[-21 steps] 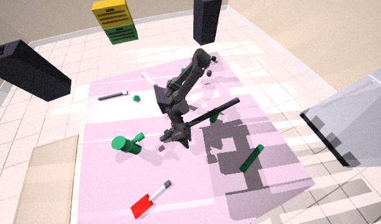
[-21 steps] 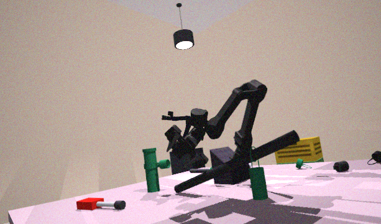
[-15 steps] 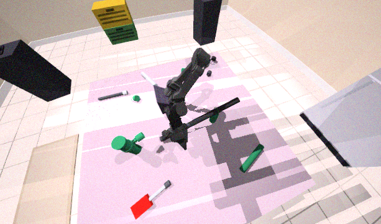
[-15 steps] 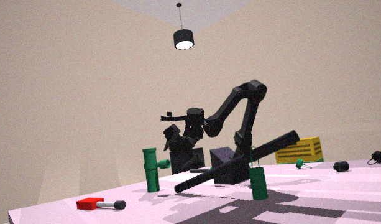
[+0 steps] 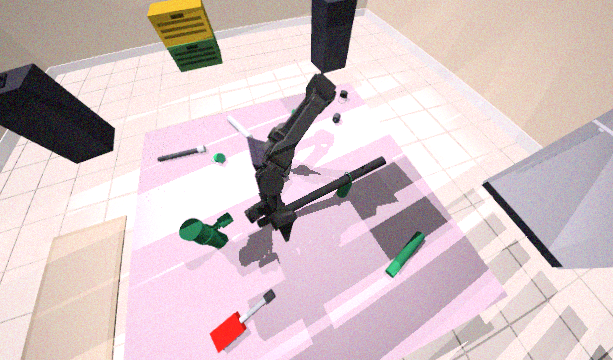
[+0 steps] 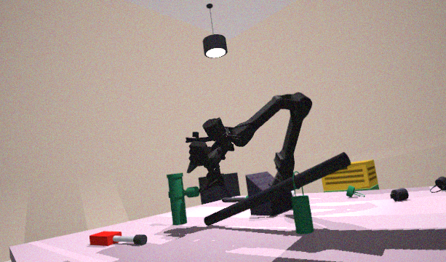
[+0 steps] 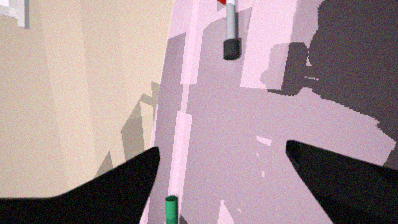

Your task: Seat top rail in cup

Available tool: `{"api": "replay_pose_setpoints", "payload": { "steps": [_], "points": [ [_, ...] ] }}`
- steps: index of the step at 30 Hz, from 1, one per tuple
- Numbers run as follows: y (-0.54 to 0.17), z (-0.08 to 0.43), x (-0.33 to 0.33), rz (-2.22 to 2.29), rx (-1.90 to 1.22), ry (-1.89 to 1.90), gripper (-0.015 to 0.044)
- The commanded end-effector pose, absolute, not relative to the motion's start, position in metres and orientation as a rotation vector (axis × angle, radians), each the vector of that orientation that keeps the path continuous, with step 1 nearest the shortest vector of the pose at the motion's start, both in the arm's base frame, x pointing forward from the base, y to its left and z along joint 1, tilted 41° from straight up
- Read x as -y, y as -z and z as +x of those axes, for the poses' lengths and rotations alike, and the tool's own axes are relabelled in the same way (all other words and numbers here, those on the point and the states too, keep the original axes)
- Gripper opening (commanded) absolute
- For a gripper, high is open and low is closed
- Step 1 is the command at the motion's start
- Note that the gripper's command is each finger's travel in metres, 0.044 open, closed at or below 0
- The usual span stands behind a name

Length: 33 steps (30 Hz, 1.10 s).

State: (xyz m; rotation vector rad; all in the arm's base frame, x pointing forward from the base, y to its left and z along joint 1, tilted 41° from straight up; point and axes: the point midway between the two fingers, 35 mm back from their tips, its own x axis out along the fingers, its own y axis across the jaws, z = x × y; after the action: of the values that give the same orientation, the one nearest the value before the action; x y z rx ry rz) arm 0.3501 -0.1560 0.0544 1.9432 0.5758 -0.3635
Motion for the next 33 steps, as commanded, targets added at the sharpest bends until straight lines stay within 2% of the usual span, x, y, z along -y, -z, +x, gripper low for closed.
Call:
{"api": "replay_pose_setpoints", "payload": {
  "steps": [1,20,33],
  "points": [
    [-0.064,0.306,0.190,1.431,-0.783,0.307,0.0440],
    [-0.107,0.242,0.192,0.874,-0.965,-0.029,0.0440],
    [-0.112,0.237,0.191,0.792,-0.964,-0.084,0.0440]
  ]
}}
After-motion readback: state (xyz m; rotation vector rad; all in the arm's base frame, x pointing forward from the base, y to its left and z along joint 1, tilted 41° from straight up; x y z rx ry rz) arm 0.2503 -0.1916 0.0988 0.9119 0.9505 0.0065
